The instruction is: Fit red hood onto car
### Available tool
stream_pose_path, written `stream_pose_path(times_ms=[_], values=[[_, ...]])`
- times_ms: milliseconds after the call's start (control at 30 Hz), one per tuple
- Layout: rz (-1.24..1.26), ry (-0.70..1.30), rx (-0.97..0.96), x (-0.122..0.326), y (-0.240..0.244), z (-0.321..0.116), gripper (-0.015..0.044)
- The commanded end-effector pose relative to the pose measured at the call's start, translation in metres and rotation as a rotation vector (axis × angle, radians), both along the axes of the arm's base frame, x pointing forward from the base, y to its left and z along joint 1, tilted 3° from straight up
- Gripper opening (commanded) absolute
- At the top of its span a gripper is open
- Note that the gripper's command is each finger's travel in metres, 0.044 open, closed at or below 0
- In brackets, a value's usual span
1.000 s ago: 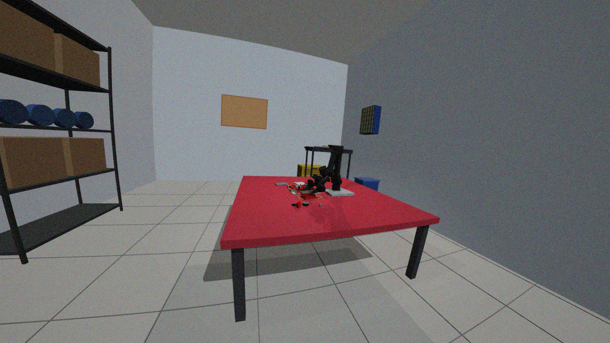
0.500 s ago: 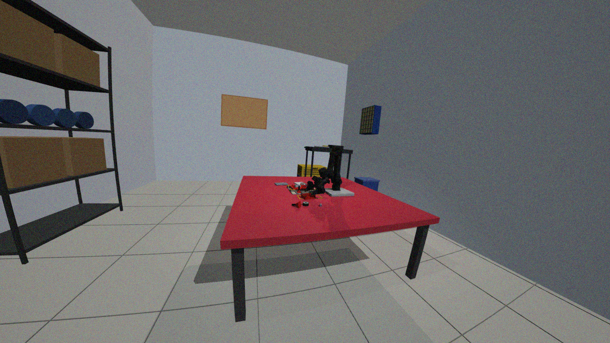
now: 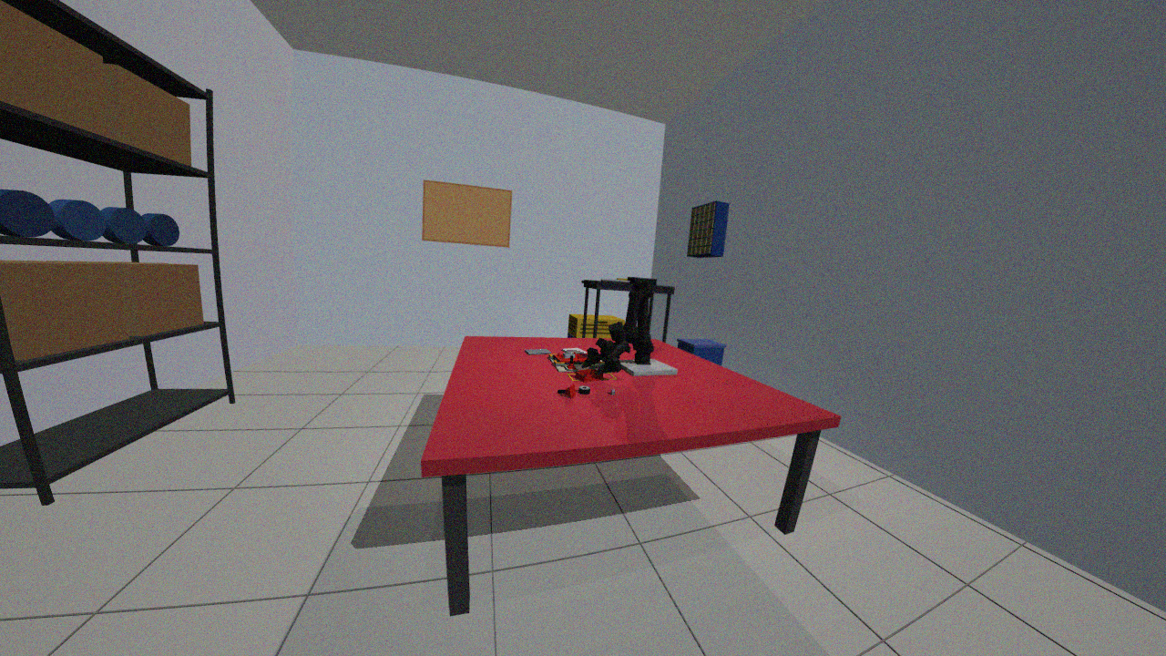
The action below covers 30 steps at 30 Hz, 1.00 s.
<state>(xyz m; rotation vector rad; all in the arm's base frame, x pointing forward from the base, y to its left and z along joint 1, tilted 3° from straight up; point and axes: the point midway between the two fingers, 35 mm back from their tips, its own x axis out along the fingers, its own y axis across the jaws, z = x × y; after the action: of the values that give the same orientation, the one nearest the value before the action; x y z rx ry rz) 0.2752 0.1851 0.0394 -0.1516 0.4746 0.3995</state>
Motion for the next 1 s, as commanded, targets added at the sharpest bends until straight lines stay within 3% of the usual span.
stream_pose_path(times_ms=[0,967], values=[[0.004,0.001,-0.004,0.000,0.000,-0.003,0.0440],[0.004,0.001,-0.005,0.000,-0.001,-0.017,0.0440]])
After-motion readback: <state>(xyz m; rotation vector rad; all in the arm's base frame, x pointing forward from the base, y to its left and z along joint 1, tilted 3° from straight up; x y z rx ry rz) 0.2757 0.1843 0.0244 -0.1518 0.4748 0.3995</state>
